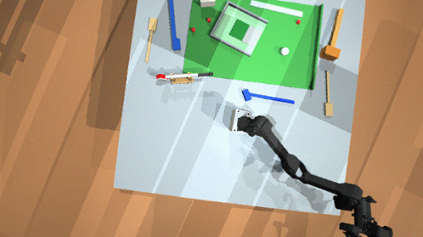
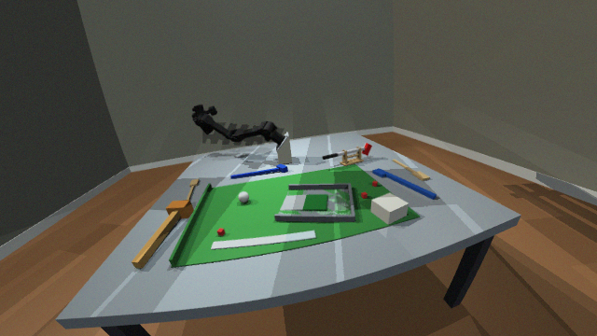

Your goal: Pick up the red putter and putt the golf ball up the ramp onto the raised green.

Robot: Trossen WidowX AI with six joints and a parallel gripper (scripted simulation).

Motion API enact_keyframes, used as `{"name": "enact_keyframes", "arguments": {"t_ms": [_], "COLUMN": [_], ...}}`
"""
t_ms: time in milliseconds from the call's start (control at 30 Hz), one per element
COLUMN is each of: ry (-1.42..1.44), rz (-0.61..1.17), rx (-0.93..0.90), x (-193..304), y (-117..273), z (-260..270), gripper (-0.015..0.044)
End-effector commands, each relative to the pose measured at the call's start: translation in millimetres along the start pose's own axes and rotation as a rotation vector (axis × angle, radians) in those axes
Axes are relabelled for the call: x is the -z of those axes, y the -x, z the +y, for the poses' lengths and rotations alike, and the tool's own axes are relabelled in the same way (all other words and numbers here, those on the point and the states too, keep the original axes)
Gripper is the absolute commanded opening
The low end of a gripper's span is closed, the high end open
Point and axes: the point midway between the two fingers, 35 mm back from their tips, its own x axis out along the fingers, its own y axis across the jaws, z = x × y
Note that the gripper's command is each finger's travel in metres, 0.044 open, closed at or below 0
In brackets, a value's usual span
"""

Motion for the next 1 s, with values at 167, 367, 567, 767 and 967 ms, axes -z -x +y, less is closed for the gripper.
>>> {"name": "enact_keyframes", "arguments": {"t_ms": [167,367,567,767,967], "ry": [-0.166,-0.357,-0.528,-0.838,-1.023], "rz": [-0.033,-0.070,-0.114,-0.189,-0.241], "rx": [-0.056,-0.131,-0.207,-0.326,-0.406], "x": [-32.6,-72.8,-118.8,-197.9,-247.6], "y": [7.2,17.2,28.0,51.3,68.2], "z": [4.5,8.3,7.2,-9.7,-28.1], "gripper": [0.0440,0.0440,0.0440,0.0440,0.0440]}}
